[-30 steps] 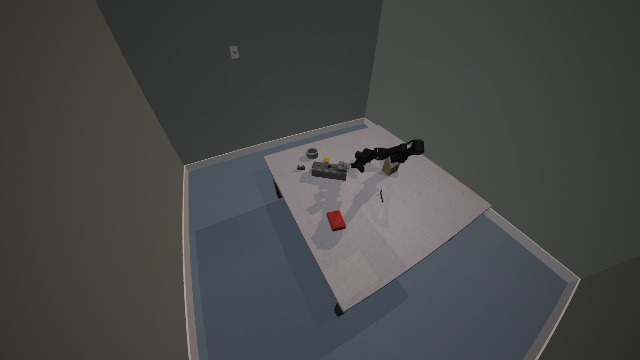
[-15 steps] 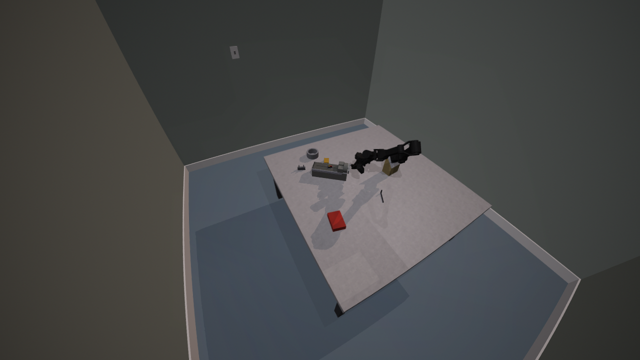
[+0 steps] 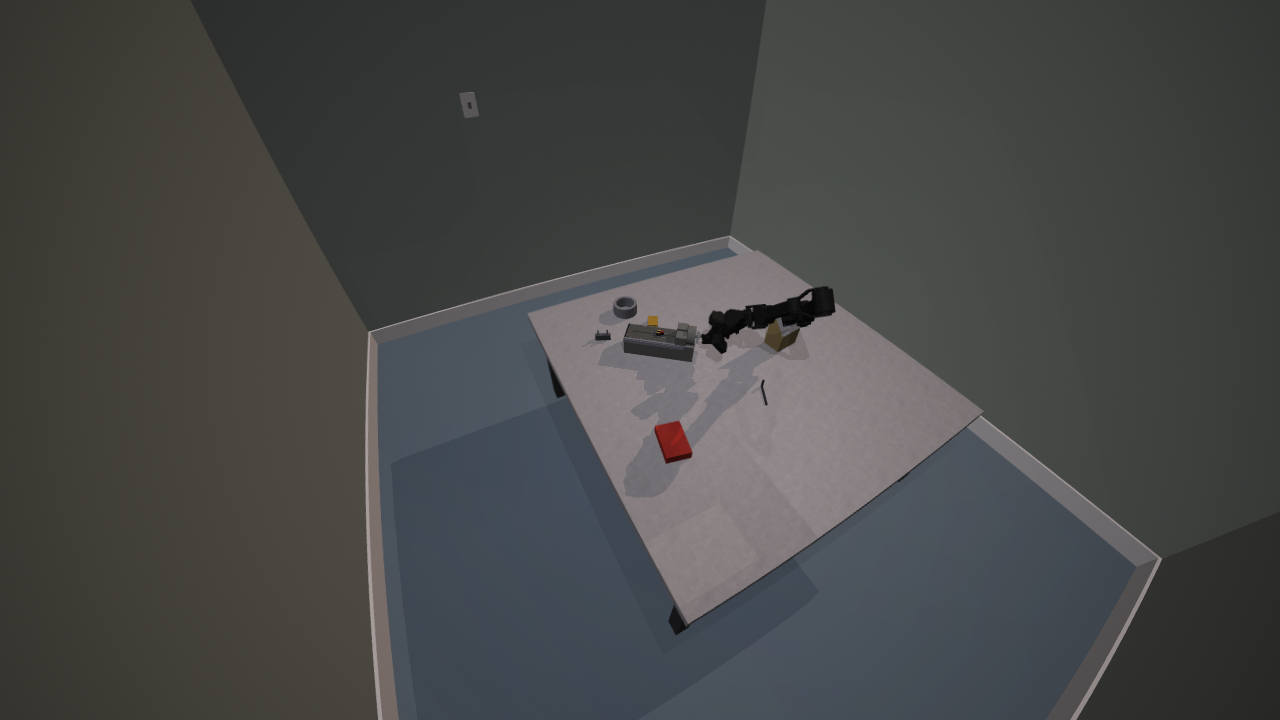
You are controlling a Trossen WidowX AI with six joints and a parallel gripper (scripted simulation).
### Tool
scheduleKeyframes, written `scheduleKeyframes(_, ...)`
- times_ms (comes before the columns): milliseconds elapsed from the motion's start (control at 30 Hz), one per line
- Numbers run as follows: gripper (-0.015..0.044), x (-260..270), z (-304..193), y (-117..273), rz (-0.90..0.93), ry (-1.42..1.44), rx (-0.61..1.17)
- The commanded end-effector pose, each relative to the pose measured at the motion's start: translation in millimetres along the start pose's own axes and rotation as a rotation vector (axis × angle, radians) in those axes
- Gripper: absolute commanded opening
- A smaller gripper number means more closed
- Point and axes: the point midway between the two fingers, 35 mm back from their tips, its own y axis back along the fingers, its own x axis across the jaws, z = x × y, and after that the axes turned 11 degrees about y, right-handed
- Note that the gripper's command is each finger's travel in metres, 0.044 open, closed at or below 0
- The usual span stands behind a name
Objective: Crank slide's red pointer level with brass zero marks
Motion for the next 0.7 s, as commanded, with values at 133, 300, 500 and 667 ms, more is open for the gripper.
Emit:
scheduleKeyframes(133,0.0,11,-7,-8,0.001,0.001,0.005)
scheduleKeyframes(300,0.0,16,-8,-10,0.001,0.001,0.005)
scheduleKeyframes(500,0.0,21,-8,-11,0.001,0.0,0.005)
scheduleKeyframes(667,0.0,25,-7,-11,0.001,0.0,0.005)
